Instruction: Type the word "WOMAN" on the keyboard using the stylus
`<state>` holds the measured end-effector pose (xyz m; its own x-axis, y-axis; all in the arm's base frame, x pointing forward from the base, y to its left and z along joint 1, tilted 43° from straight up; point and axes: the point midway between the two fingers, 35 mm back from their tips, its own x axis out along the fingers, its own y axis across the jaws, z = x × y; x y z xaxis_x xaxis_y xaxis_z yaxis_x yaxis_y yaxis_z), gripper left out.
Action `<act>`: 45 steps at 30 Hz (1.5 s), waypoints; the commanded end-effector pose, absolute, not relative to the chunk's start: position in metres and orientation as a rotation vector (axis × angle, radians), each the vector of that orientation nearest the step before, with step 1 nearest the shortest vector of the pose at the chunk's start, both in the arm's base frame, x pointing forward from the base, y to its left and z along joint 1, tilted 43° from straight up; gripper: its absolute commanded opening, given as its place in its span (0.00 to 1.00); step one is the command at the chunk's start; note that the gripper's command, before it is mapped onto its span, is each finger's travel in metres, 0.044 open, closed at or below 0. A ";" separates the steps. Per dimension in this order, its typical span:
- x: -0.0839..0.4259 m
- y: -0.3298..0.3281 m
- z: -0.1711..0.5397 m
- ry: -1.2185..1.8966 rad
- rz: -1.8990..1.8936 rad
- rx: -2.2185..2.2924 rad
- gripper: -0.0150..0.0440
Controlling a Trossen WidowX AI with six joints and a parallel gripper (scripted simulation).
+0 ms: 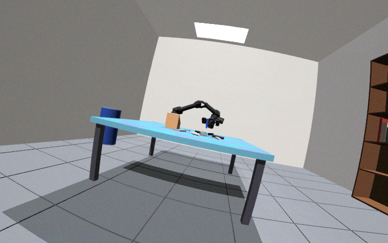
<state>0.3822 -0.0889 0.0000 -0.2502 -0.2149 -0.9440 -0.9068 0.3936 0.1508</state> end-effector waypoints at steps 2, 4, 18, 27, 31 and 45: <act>0.382 -0.090 0.000 1.712 0.920 -0.989 0.32; 0.382 -0.087 0.004 1.712 0.922 -0.991 0.25; 0.383 -0.065 0.002 1.713 0.930 -0.997 0.25; 0.384 -0.063 -0.001 1.713 0.930 -0.997 0.39; 0.384 -0.063 -0.001 1.713 0.930 -0.997 0.39; 0.386 -0.058 -0.007 1.713 0.930 -0.996 0.39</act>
<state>0.3851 -0.0596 -0.0051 -0.2532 -0.2195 -0.9422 -0.9106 0.3828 0.1556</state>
